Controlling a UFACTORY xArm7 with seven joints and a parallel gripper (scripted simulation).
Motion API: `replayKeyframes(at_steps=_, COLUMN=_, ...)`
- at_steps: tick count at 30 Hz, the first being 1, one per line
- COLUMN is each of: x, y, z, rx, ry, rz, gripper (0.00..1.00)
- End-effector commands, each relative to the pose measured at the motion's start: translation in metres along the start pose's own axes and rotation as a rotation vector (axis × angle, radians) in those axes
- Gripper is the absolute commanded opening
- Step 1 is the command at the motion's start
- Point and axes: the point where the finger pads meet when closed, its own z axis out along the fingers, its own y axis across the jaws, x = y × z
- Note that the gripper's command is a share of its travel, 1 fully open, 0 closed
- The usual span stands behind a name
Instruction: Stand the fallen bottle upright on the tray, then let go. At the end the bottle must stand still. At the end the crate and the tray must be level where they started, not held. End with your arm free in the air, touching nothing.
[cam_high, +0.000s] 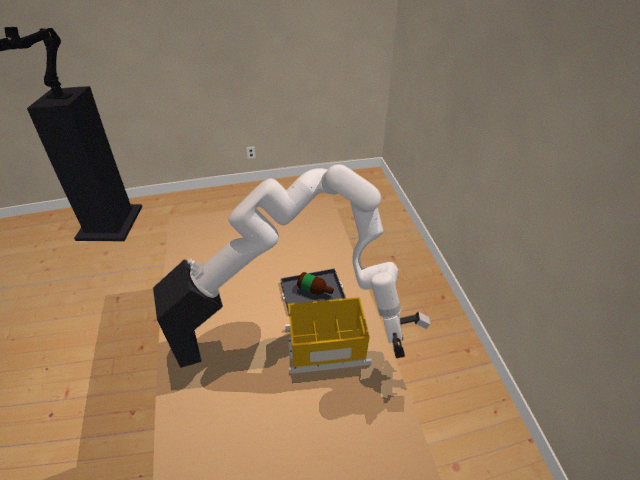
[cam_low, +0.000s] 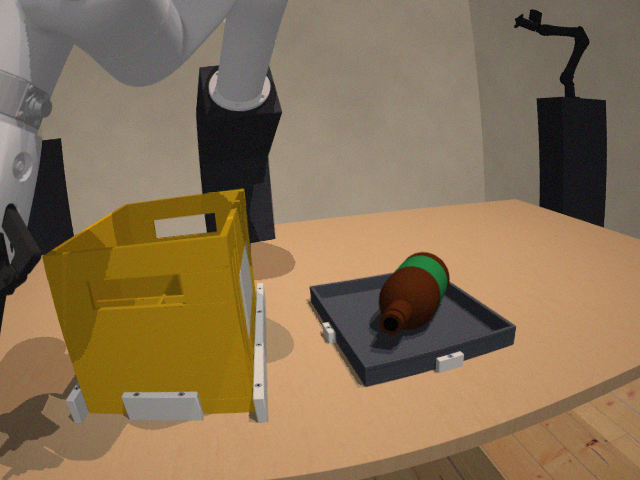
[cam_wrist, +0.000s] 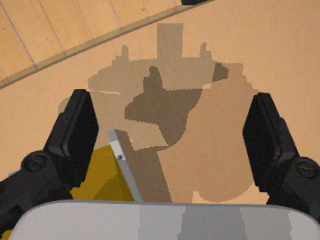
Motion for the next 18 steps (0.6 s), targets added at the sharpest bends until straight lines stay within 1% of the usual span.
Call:
replayKeyframes(at_steps=1, x=0.004, y=-0.005, z=-0.005, rx=0.008, ry=0.009, rz=-0.013, gripper=1.0)
replayKeyframes(at_steps=11, x=0.004, y=-0.005, z=-0.005, rx=0.008, ry=0.009, rz=-0.013, gripper=1.0)
replayKeyframes(at_steps=13, x=0.022, y=-0.059, z=-0.013, rx=0.087, ry=0.051, rz=-0.115, gripper=1.0)
replayKeyframes(at_steps=18, x=0.022, y=-0.059, z=-0.013, rx=0.087, ry=0.051, rz=-0.115, gripper=1.0)
